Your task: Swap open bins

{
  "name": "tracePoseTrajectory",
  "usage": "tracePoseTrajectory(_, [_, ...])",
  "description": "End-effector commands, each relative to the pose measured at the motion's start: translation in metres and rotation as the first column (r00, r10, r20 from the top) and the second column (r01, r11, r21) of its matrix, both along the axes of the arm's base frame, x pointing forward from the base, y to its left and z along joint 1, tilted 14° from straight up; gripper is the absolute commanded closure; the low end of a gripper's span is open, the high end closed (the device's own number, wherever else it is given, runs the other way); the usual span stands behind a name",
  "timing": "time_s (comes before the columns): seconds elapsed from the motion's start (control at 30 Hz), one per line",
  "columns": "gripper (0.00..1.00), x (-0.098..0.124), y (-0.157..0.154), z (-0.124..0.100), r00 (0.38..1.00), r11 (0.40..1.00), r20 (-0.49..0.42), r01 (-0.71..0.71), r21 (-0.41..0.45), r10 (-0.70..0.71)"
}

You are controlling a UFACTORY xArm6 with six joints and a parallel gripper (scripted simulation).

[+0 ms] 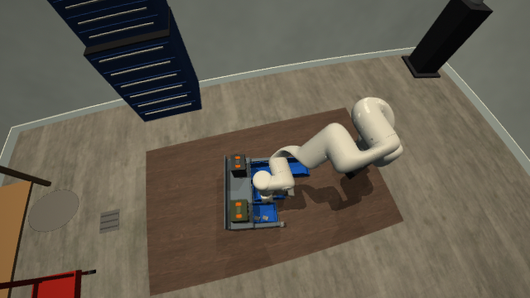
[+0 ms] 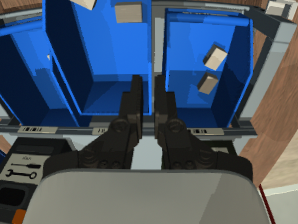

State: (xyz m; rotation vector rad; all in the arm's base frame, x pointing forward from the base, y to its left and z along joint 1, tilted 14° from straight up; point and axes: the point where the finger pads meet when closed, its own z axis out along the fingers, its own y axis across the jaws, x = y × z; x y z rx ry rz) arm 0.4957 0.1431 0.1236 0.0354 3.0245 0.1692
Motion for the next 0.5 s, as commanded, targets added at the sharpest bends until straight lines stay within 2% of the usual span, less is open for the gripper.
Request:
tracePoseTrajectory(0.0, [0.9,0.0,0.0,0.008,1.0,1.0,0.005,0.0,0.001,0.0])
tracePoseTrajectory(0.47, [0.9,-0.003,-0.002,0.019,1.0,1.0,0.005,0.0,0.001,0.0])
